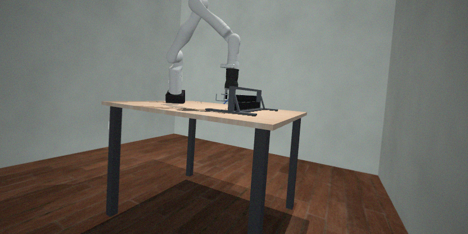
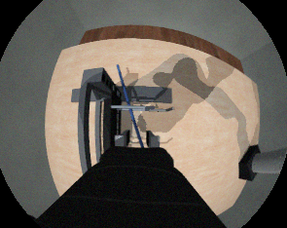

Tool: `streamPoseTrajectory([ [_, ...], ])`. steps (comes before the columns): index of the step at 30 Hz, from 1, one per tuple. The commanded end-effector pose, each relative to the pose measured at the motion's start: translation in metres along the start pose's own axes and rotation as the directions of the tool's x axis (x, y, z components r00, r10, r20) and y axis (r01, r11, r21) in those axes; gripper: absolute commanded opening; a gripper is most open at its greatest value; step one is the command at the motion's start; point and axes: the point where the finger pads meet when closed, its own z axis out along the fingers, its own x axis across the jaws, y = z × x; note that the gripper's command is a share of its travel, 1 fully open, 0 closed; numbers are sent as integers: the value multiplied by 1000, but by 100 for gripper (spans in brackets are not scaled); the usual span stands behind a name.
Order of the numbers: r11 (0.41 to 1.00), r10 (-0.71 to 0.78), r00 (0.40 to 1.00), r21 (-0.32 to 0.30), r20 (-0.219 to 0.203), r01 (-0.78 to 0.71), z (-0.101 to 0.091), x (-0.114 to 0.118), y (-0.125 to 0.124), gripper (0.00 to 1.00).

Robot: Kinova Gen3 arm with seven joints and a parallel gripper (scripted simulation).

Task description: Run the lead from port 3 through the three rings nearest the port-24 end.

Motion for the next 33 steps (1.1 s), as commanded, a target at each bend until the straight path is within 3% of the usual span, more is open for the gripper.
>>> streamPoseTrajectory([
  [1, 1000, 0, 1000, 0, 3, 0, -3, -1, 0, 67],
  [27, 1000, 0, 1000, 0, 3, 0, -68, -1, 0, 67],
  [33, 1000, 0, 1000, 0, 3, 0, -75, -1, 0, 67],
])
